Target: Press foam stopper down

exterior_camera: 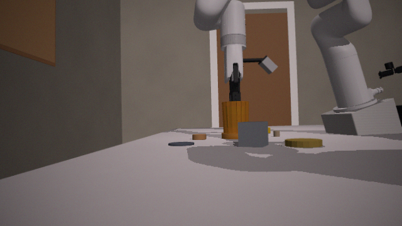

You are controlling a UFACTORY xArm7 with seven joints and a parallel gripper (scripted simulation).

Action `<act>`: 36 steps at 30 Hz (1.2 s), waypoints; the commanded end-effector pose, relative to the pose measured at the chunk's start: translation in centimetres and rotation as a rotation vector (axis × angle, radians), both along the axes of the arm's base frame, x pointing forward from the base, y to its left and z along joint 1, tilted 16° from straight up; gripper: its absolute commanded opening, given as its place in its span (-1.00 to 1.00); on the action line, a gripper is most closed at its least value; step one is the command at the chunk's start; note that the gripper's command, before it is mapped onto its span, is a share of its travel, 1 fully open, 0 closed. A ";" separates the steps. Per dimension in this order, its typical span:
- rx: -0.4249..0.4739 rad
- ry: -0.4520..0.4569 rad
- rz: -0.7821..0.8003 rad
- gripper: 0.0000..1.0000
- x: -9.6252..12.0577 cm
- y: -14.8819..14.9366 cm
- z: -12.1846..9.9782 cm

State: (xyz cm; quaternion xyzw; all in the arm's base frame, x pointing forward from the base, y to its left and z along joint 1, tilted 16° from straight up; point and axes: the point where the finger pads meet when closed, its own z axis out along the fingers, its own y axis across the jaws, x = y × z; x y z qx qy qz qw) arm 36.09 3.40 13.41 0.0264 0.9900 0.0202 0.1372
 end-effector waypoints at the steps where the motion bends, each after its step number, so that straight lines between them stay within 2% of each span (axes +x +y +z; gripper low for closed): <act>1: 0.001 -0.002 0.000 -1.00 0.1 0.0 0.0; 36: 0.001 -0.002 0.000 -1.00 0.3 0.0 -0.8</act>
